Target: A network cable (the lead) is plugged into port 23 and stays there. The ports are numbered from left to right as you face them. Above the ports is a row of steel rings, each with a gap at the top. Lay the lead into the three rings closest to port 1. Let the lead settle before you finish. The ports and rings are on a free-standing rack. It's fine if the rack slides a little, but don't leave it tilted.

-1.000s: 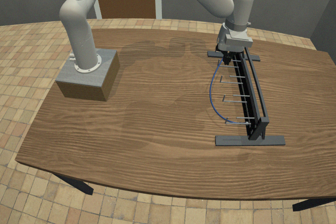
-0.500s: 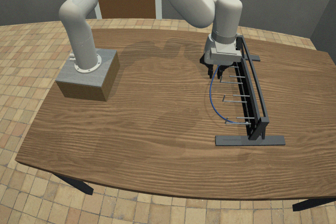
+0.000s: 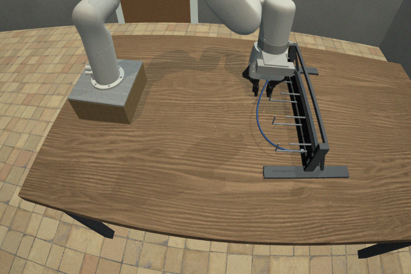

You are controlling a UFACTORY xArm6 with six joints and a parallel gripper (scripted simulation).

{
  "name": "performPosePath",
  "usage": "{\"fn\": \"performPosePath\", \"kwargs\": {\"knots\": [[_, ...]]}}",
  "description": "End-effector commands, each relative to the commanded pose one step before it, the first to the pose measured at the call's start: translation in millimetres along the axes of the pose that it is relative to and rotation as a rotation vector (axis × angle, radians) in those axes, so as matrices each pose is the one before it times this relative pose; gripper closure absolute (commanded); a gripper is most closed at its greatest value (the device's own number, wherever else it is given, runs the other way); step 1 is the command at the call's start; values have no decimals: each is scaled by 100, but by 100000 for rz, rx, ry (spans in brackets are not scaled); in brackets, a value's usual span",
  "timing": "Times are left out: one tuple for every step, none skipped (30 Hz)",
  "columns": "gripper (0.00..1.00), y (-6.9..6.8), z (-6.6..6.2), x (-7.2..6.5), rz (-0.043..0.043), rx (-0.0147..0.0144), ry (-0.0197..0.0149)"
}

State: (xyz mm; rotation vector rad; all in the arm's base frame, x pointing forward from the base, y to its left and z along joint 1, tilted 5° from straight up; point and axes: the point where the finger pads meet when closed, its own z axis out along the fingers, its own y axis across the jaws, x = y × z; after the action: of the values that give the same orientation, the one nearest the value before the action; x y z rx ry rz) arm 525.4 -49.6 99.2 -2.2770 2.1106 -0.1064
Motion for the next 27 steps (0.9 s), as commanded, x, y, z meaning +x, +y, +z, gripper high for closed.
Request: {"fn": "performPosePath", "kwargs": {"knots": [[67,-152,-192,39,19,477,80],[67,0,0,0,0,0,0],[67,0,0,0,0,0,0],[67,0,0,0,0,0,0],[67,0,0,0,0,0,0],[67,0,0,0,0,0,0],[67,0,0,0,0,0,0],[67,0,0,0,0,0,0],[67,0,0,0,0,0,0],[67,0,0,0,0,0,0],[67,0,0,0,0,0,0],[67,0,0,0,0,0,0],[67,0,0,0,0,0,0],[67,0,0,0,0,0,0],[67,0,0,0,0,0,0],[67,0,0,0,0,0,0],[67,0,0,0,0,0,0],[67,0,3,0,0,0,0],[67,0,8,0,0,0,0],[67,0,15,0,0,0,0],[67,0,25,0,0,-1,0],[67,0,35,0,0,-1,-1],[67,0,48,0,0,-2,-1],[67,0,61,0,0,-2,-1],[67,0,75,0,0,-2,-1],[67,0,91,0,0,-3,-2],[67,0,106,0,0,-3,-2]]}}
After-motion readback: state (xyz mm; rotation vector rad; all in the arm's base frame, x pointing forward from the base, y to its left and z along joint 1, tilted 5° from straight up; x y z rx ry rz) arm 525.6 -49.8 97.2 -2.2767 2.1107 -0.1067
